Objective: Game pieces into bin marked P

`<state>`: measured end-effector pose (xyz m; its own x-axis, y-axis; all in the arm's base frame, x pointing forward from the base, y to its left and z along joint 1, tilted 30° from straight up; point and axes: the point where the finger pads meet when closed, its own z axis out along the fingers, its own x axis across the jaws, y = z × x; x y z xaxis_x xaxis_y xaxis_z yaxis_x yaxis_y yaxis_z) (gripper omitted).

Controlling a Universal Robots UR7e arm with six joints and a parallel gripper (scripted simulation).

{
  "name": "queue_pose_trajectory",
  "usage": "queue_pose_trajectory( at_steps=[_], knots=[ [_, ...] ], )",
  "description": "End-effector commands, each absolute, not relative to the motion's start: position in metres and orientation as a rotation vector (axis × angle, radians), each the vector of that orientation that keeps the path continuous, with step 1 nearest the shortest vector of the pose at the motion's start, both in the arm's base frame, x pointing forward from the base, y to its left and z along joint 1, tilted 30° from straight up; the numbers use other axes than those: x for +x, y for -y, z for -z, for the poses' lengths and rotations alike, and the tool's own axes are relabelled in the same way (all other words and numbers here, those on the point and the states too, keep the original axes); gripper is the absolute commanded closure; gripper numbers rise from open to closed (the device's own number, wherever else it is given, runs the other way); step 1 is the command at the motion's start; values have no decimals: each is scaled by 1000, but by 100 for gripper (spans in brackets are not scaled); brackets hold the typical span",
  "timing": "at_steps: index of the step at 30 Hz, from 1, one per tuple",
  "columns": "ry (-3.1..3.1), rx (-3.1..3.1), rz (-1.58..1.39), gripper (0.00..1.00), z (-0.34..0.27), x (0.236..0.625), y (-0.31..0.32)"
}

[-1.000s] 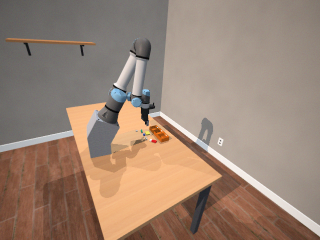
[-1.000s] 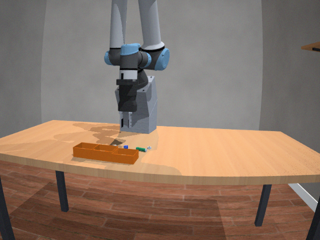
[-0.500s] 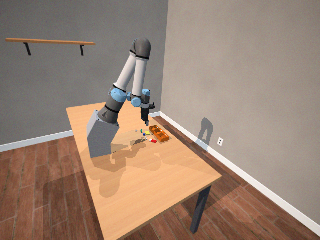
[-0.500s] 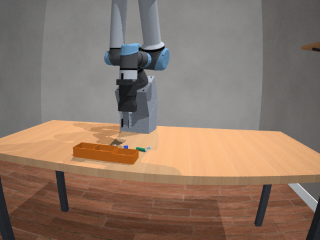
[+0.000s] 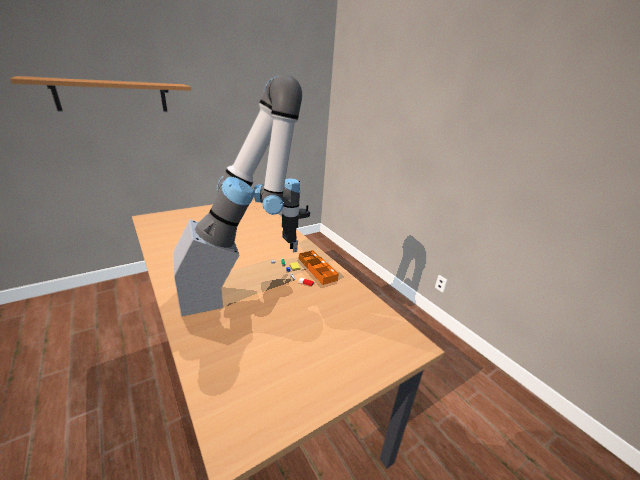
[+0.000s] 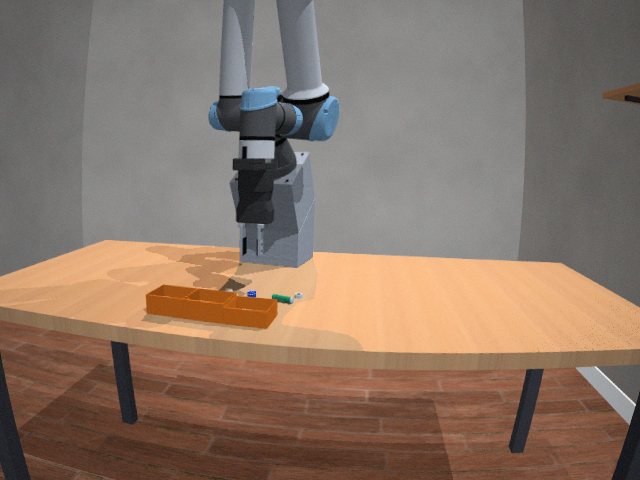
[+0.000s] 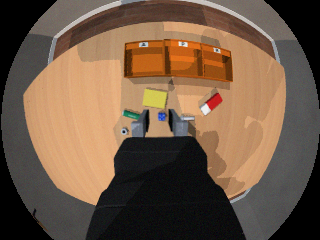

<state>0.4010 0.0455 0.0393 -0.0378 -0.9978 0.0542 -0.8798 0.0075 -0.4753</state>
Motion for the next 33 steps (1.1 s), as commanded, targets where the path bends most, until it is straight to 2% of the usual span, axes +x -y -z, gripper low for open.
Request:
queue_pose_trajectory(
  at_steps=[1,16,17,33],
  knots=[
    [-2118,-1766,519,36,-2,376,-19],
    [-2118,-1766,519,36,-2,376,-19],
    [-2032,-1888,548,36,-32,398,-44],
    [-2232,-1580,479,36,-39,403,-36]
  ],
)
